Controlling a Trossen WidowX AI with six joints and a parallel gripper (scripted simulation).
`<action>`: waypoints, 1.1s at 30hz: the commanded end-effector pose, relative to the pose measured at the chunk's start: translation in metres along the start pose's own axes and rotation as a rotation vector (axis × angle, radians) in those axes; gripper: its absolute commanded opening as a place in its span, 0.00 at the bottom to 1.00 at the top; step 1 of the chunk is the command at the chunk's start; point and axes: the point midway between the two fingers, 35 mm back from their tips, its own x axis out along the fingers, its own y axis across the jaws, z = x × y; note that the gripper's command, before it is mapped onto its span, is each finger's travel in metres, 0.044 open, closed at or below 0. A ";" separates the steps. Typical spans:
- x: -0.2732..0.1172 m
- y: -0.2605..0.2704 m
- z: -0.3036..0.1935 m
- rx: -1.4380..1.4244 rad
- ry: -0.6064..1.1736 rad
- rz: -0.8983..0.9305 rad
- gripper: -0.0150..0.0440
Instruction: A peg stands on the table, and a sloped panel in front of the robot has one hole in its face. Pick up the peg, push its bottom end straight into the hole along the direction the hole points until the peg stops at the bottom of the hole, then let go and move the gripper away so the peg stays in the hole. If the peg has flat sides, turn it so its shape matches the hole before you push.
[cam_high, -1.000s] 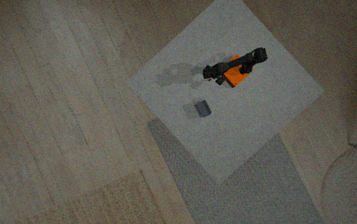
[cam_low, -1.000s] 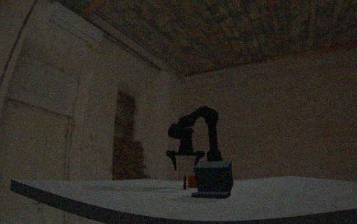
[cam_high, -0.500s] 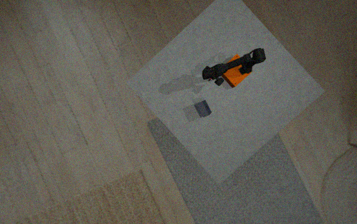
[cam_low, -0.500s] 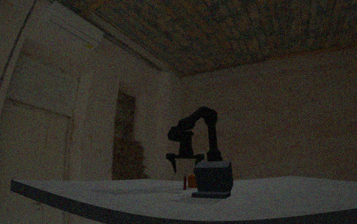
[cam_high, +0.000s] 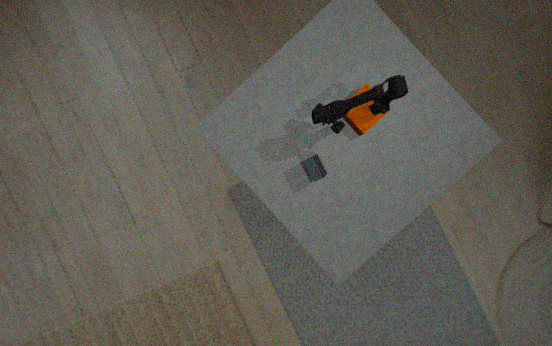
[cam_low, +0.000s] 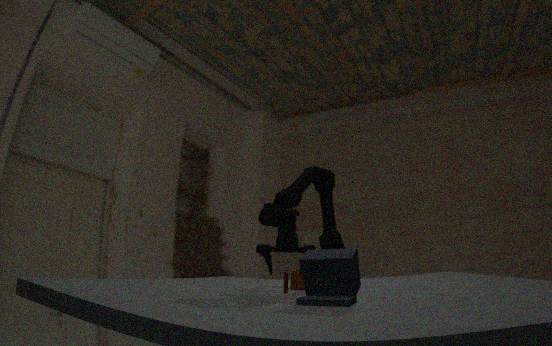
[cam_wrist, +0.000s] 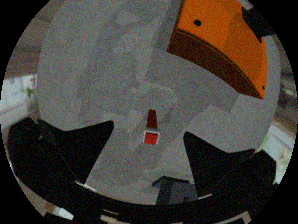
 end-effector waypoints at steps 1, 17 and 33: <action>0.007 -0.001 0.000 0.005 0.001 -0.005 1.00; 0.020 -0.001 0.001 0.001 -0.001 -0.001 0.82; 0.020 -0.001 0.001 0.001 -0.001 -0.001 0.28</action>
